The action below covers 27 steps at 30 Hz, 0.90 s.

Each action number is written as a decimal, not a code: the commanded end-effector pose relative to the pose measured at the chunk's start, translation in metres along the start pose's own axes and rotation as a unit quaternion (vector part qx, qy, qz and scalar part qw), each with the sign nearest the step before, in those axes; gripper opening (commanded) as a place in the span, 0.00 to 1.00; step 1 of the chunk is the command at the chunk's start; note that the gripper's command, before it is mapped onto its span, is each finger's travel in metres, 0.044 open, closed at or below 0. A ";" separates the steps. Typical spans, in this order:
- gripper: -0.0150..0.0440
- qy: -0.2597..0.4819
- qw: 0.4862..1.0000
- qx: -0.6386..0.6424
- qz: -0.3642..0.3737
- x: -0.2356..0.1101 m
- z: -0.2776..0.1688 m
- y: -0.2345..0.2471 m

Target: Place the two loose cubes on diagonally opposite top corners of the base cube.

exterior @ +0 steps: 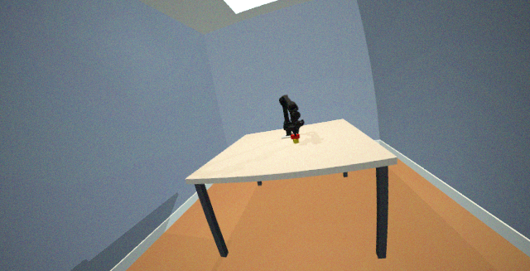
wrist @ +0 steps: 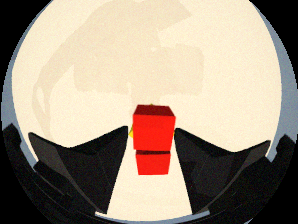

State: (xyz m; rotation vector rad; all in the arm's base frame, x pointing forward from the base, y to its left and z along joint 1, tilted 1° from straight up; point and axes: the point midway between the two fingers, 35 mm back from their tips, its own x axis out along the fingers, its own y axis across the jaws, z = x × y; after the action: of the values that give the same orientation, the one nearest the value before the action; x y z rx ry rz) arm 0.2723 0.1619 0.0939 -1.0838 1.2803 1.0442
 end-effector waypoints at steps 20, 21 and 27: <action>0.60 -0.003 1.000 0.000 -0.003 -0.040 0.001 -0.001; 0.60 -0.003 1.000 0.000 -0.003 -0.042 0.001 -0.001; 0.60 -0.003 1.000 0.000 -0.003 -0.052 0.001 -0.001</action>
State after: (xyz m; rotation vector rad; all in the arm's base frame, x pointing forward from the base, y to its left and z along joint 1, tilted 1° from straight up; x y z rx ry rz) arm 0.2717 0.1625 0.1401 -1.0856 1.2750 1.0450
